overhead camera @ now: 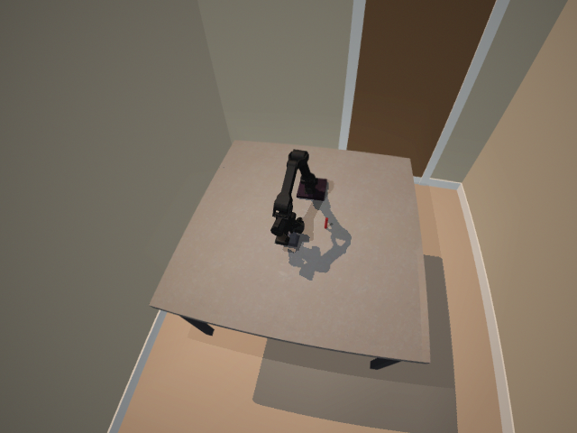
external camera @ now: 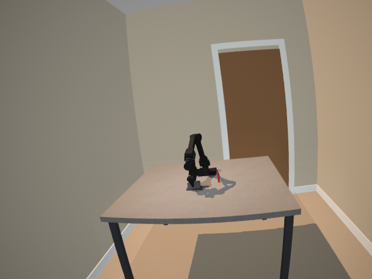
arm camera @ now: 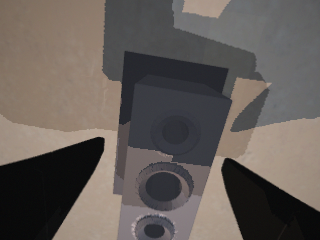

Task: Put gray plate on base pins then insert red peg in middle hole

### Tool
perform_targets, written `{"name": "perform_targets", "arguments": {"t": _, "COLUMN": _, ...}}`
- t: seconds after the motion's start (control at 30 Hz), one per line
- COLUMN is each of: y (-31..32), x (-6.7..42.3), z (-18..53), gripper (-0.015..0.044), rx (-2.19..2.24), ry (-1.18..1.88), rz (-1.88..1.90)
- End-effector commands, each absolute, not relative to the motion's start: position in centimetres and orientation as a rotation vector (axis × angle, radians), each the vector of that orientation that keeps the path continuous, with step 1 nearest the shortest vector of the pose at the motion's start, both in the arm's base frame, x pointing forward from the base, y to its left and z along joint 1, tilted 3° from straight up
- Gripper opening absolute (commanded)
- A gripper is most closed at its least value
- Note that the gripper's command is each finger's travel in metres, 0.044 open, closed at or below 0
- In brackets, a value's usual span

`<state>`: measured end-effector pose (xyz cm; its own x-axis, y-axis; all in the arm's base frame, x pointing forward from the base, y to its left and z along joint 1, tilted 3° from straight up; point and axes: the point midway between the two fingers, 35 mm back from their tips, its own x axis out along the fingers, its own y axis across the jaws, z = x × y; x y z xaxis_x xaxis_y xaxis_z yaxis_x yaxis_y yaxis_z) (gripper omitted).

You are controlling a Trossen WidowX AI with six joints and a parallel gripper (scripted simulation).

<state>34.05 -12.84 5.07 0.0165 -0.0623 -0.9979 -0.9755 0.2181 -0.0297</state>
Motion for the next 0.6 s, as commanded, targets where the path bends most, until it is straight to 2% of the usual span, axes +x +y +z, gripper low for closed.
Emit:
{"name": "perform_targets", "arguments": {"t": 0.0, "y": -12.8, "x": 34.0, "z": 5.1, "gripper": 0.044, "rx": -1.098, "ry": 1.332, "rz": 1.0}}
{"name": "perform_targets", "arguments": {"t": 0.1, "y": -12.8, "x": 34.2, "z": 6.0, "gripper": 0.044, "rx": -1.098, "ry": 1.332, "rz": 1.0}}
{"name": "perform_targets", "arguments": {"t": 0.37, "y": -12.1, "x": 34.0, "z": 16.5, "gripper": 0.044, "rx": -1.101, "ry": 1.334, "rz": 1.006}}
{"name": "perform_targets", "arguments": {"t": 0.57, "y": -12.2, "x": 34.3, "z": 16.7, "gripper": 0.044, "rx": -1.101, "ry": 1.334, "rz": 1.005}}
